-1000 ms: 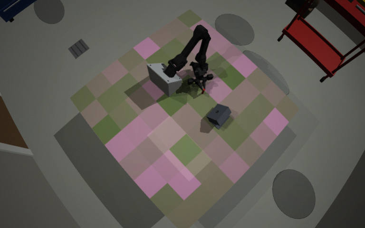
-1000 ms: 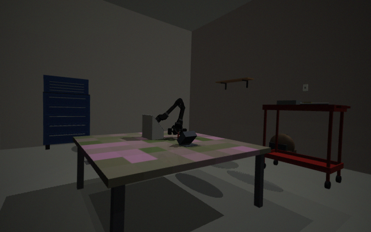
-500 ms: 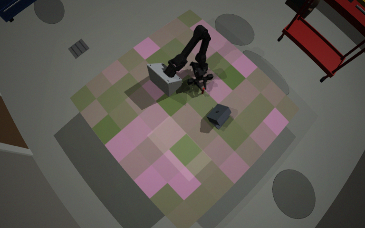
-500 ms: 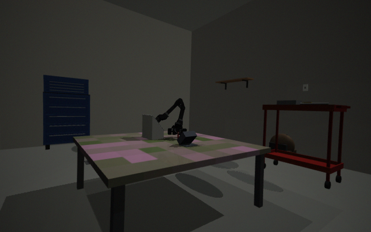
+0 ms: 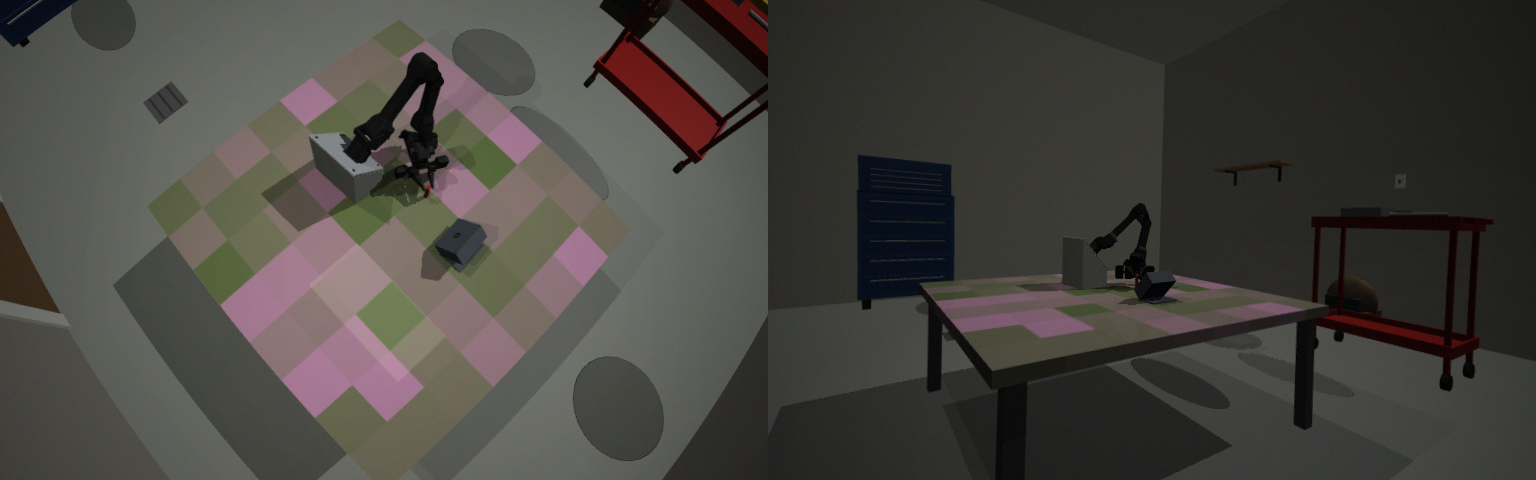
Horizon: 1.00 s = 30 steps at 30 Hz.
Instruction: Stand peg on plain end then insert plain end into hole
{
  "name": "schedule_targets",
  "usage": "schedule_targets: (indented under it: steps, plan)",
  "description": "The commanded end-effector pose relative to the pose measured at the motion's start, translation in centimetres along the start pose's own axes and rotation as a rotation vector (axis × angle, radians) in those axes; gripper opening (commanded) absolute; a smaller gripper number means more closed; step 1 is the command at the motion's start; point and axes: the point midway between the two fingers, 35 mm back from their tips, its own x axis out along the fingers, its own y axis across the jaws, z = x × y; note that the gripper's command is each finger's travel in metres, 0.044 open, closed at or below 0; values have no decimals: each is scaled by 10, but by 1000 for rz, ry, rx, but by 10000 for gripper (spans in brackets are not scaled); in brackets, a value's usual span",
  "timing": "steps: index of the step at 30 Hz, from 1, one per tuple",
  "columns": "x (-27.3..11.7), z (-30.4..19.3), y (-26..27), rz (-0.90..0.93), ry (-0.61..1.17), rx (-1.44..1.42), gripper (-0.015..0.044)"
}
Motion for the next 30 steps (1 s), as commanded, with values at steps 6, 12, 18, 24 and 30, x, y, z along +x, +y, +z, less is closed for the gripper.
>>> schedule_targets:
  steps: [6, 12, 18, 24, 30]
  plan:
    - [0, 0, 0, 0, 0, 0, 287]
    - [0, 0, 0, 0, 0, 0, 440]
    - [0, 1, 1, -1, 0, 0, 440]
    - [0, 46, 14, -30, 14, 7, 440]
    - [-4, 96, 16, -34, 20, 11, 440]
